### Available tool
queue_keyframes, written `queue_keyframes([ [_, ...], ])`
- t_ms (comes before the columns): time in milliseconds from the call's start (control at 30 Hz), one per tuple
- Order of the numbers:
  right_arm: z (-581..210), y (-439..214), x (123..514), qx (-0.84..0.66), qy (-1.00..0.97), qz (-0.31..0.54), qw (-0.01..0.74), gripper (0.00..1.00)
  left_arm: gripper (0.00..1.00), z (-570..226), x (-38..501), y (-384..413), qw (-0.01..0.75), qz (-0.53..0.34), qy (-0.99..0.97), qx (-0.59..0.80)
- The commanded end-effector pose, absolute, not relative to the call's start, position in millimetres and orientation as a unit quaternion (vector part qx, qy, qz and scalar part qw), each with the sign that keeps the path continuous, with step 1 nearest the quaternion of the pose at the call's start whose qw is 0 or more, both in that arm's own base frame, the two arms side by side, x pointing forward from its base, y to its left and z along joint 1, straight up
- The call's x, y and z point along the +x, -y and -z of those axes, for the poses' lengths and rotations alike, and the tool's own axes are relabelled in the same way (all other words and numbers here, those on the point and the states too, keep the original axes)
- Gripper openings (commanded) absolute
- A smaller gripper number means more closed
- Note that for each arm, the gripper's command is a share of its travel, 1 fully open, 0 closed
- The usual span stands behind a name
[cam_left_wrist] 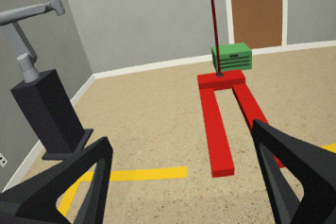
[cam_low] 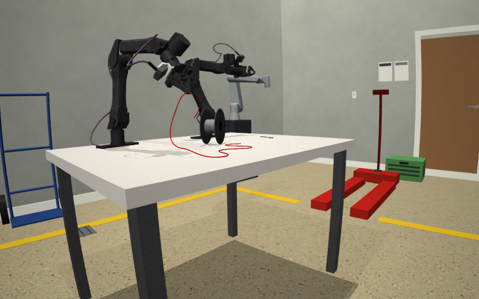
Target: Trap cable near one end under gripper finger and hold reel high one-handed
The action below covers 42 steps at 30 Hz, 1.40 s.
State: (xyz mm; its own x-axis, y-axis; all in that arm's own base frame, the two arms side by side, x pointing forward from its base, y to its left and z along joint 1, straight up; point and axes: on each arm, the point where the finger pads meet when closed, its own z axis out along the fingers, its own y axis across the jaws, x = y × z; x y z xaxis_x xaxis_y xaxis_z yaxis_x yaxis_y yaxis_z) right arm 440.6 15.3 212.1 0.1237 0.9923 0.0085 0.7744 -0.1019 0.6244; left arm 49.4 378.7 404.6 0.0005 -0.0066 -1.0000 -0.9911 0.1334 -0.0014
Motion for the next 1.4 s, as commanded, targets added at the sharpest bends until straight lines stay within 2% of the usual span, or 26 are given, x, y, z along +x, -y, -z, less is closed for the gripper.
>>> queue_keyframes([
  [0, -217.9, -13.9, 429.4, 0.716, -0.612, -0.215, 0.257, 0.00, 1.00, -396.1, 49.4, -381.9, 0.521, -0.462, -0.540, -0.473],
  [1367, -216.3, -18.2, 444.8, 0.712, -0.612, -0.220, 0.264, 0.00, 1.00, -396.1, 49.4, -381.9, 0.521, -0.462, -0.540, -0.473],
])
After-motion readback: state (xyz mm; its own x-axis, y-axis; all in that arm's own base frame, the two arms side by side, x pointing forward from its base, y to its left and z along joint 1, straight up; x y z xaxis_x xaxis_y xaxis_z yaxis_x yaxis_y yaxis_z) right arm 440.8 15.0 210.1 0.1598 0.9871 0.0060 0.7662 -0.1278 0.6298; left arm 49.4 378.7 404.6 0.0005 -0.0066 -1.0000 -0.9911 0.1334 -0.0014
